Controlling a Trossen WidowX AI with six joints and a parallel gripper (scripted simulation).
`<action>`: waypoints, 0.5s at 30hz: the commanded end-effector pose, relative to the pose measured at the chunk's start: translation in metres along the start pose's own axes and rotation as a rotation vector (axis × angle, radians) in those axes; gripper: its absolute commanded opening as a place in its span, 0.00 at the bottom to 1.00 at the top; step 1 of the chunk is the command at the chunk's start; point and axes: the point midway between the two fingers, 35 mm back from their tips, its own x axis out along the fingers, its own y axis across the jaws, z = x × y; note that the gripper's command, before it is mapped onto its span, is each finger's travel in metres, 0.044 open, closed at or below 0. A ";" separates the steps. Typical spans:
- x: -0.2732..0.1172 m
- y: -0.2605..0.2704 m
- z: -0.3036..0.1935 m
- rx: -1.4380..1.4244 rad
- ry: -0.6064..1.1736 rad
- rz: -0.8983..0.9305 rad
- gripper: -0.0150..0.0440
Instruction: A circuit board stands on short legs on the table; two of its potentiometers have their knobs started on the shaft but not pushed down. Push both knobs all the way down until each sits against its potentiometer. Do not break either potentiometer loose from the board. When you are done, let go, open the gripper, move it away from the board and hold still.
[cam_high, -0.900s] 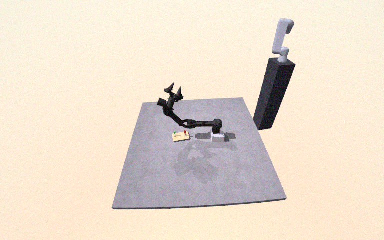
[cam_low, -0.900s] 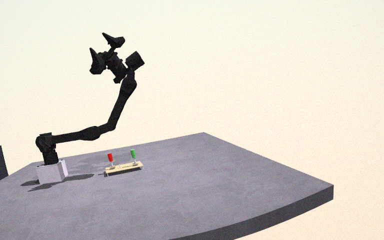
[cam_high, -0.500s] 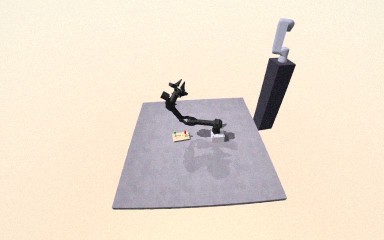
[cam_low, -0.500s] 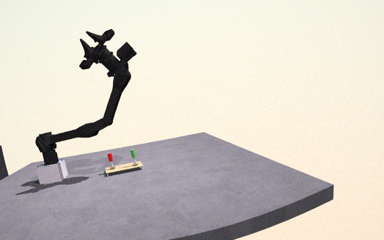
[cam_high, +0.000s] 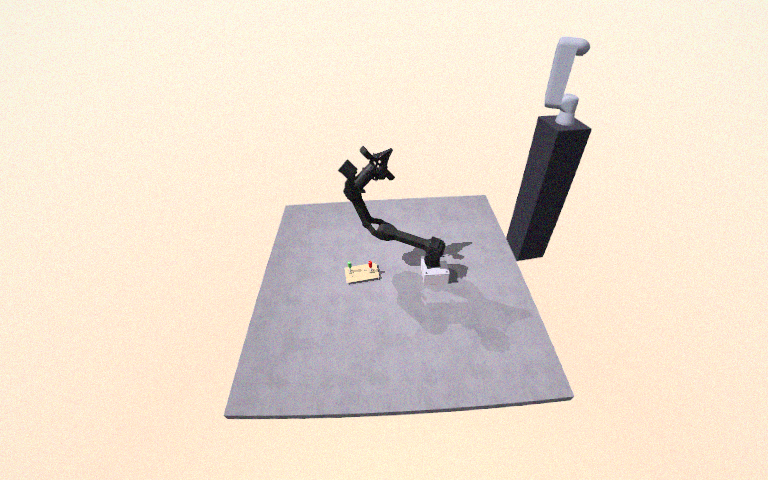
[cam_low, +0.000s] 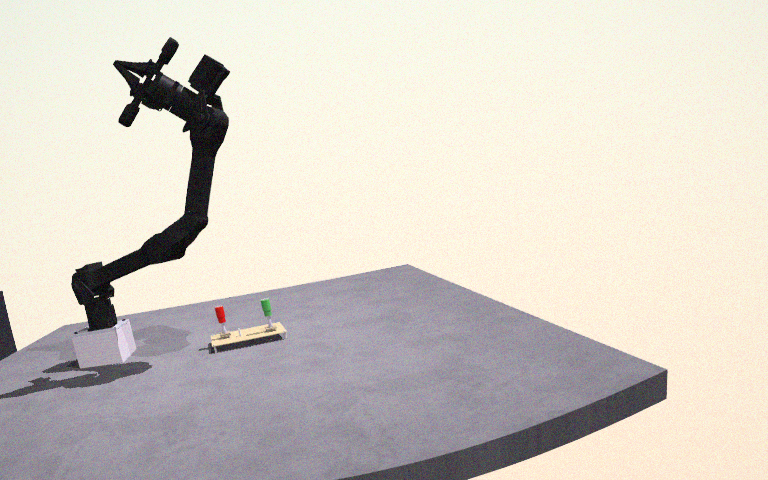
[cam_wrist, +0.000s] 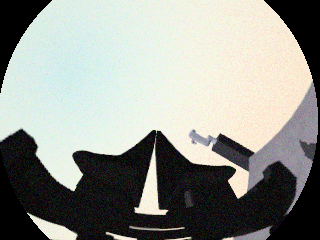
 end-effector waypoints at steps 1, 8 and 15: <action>0.036 -0.013 0.019 -0.044 -0.111 -0.061 0.25; 0.085 -0.035 0.057 -0.092 -0.293 -0.157 0.25; 0.122 -0.058 0.095 -0.181 -0.467 -0.258 0.25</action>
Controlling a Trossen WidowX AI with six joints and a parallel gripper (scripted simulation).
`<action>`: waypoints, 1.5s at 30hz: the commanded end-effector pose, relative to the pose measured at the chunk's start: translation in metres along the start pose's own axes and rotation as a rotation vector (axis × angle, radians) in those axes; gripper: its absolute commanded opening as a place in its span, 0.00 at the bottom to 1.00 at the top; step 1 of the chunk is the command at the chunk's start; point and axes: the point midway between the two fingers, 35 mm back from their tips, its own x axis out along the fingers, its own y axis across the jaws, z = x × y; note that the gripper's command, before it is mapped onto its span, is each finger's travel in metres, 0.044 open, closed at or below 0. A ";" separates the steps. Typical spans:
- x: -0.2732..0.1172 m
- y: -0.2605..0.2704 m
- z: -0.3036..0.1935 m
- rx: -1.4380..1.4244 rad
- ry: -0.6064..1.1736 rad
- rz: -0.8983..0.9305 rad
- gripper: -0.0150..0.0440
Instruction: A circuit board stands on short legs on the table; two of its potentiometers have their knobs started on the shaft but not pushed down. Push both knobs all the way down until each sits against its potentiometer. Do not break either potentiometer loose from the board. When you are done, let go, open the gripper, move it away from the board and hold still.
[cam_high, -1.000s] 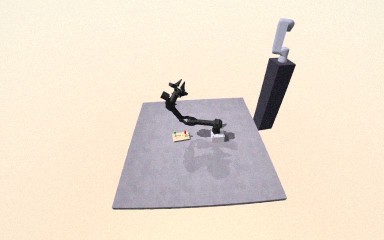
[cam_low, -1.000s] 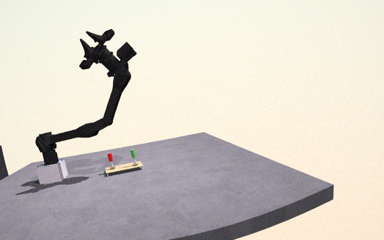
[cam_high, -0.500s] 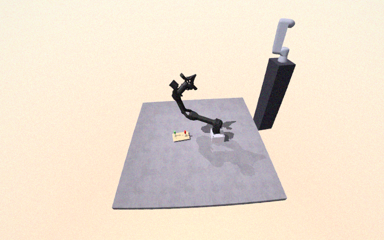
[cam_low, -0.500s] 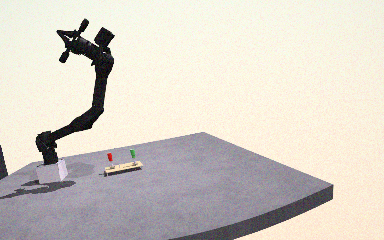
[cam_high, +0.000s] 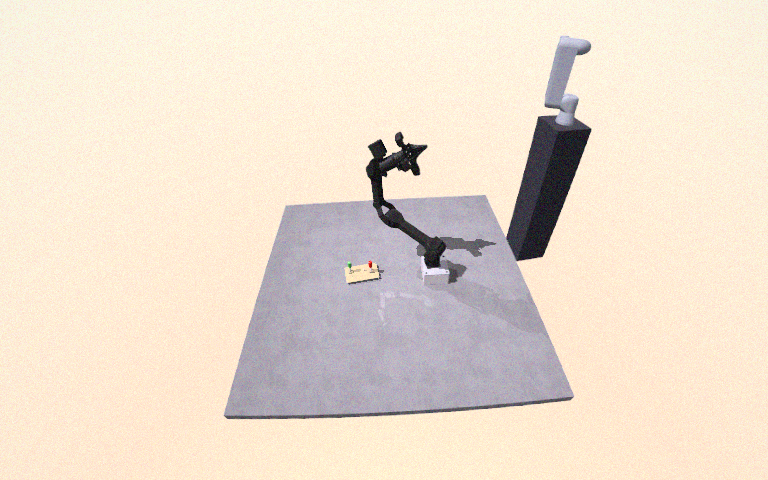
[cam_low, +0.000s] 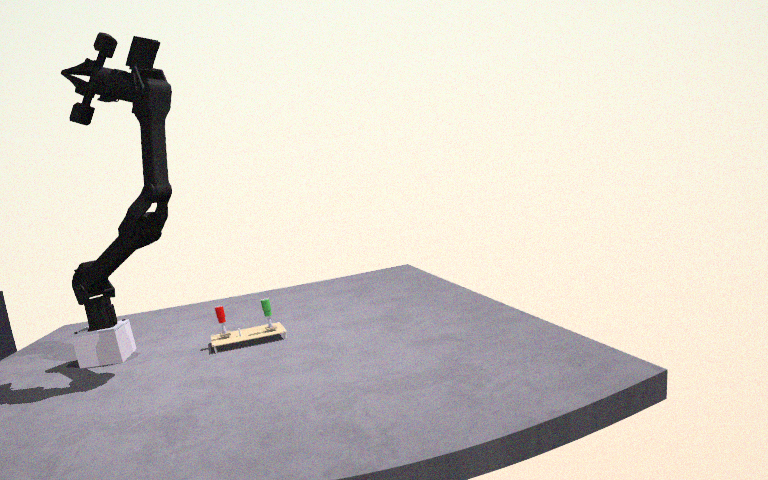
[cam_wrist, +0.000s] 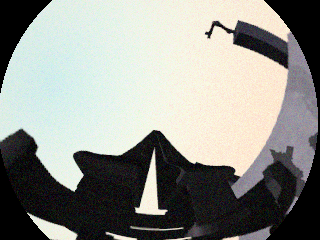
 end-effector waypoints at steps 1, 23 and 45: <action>0.034 -0.013 0.016 -0.064 -0.123 -0.065 0.25; 0.109 -0.064 0.112 -0.324 -0.514 -0.346 0.25; 0.083 -0.121 0.281 -0.460 -1.040 -0.835 0.25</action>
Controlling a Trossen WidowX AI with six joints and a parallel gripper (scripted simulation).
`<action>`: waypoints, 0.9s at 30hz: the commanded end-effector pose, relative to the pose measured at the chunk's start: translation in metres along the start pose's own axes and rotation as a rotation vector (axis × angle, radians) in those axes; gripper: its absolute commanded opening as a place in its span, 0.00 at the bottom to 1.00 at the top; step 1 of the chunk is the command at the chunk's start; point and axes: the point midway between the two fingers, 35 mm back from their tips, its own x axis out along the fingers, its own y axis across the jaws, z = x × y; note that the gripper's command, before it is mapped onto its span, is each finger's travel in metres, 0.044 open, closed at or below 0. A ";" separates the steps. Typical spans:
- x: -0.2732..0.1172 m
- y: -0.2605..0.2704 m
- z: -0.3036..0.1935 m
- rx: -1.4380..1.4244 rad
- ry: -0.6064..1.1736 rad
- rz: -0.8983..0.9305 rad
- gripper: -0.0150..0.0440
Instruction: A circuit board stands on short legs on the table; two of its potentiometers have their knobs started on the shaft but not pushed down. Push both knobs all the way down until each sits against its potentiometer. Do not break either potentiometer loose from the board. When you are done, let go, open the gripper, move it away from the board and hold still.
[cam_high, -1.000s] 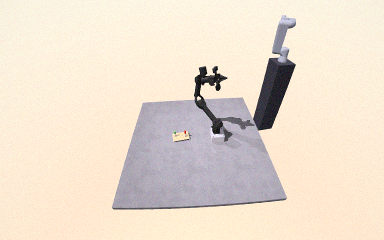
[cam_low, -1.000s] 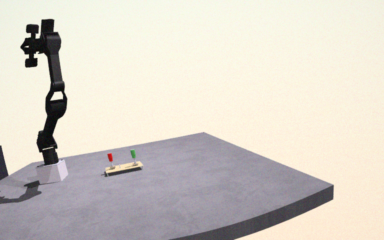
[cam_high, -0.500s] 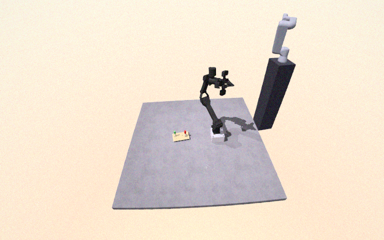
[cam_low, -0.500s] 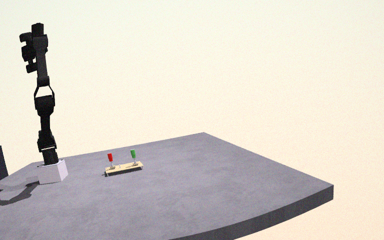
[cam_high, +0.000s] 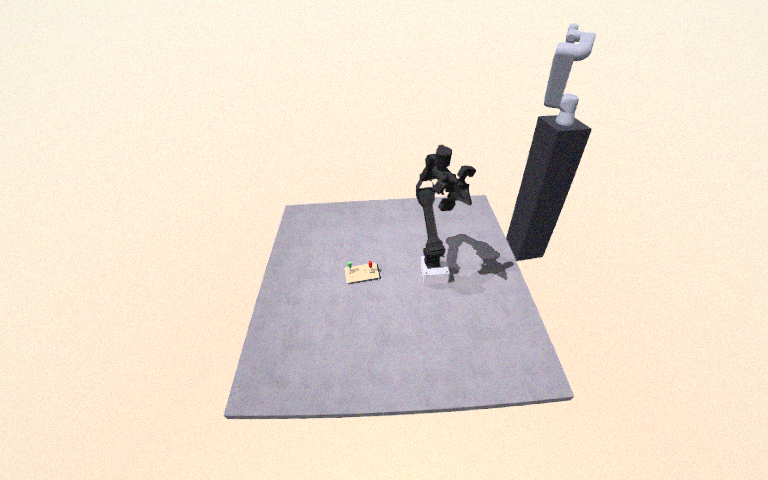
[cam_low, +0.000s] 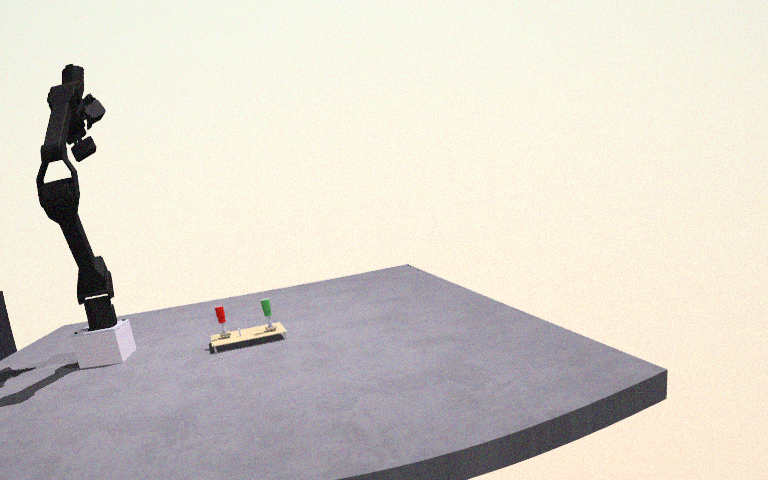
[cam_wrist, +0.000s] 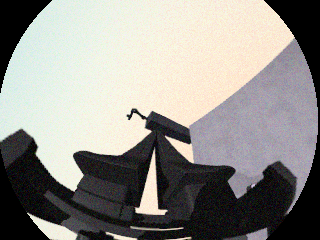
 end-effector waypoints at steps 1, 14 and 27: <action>0.026 -0.026 0.024 -0.025 -0.089 -0.131 0.25; 0.056 -0.124 0.106 -0.038 -0.282 -0.526 0.25; 0.012 -0.252 0.177 0.046 -0.374 -0.942 0.25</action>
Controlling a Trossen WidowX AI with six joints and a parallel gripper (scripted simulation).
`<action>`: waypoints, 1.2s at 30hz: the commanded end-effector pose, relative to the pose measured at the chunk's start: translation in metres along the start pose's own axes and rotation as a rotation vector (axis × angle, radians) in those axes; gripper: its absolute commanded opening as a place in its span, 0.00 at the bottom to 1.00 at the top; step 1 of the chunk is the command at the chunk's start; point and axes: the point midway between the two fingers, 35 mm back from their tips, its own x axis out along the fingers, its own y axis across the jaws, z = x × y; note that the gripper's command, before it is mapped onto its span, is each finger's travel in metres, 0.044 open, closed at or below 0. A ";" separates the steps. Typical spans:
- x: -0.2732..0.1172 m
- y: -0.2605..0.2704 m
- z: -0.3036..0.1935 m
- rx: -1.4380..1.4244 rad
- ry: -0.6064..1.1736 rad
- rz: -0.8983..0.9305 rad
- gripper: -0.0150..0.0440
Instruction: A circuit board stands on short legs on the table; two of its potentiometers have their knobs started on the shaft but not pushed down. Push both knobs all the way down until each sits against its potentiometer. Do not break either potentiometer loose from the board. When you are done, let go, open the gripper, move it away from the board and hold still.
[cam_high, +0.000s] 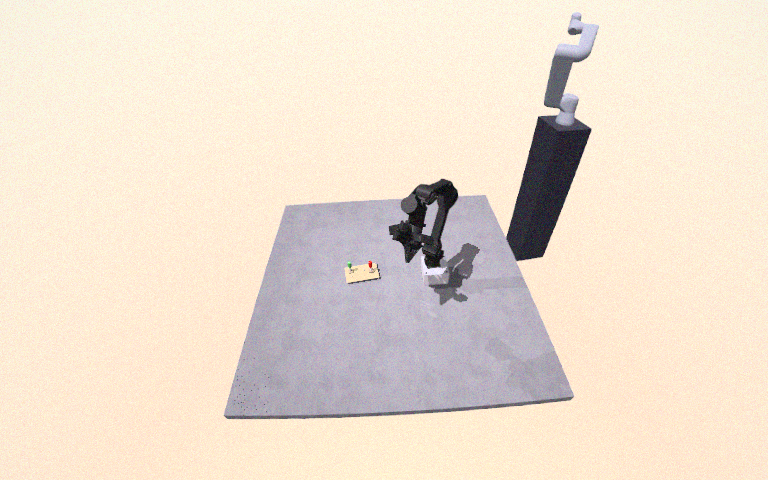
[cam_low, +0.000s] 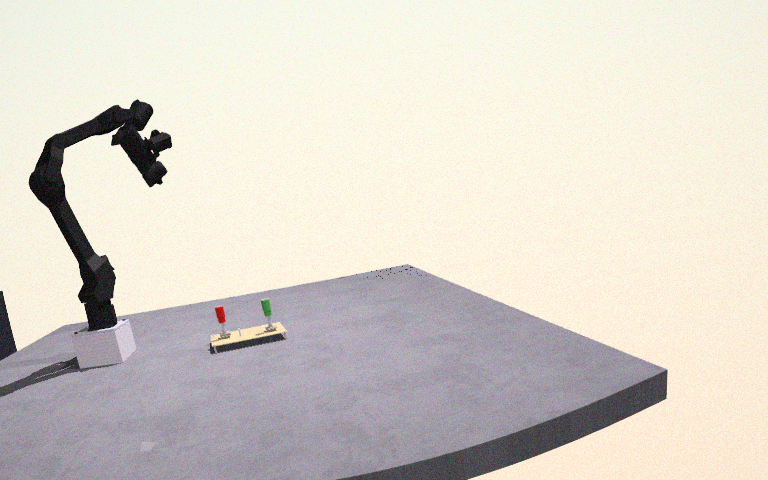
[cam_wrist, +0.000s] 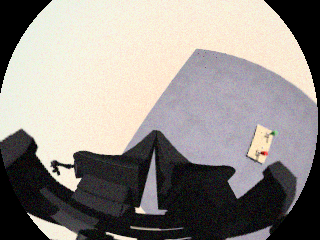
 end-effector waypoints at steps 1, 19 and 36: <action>0.024 -0.051 0.020 0.027 -0.005 -0.161 0.25; 0.037 -0.297 0.029 0.214 0.206 -0.664 0.25; 0.006 -0.403 -0.029 0.375 0.415 -0.751 0.25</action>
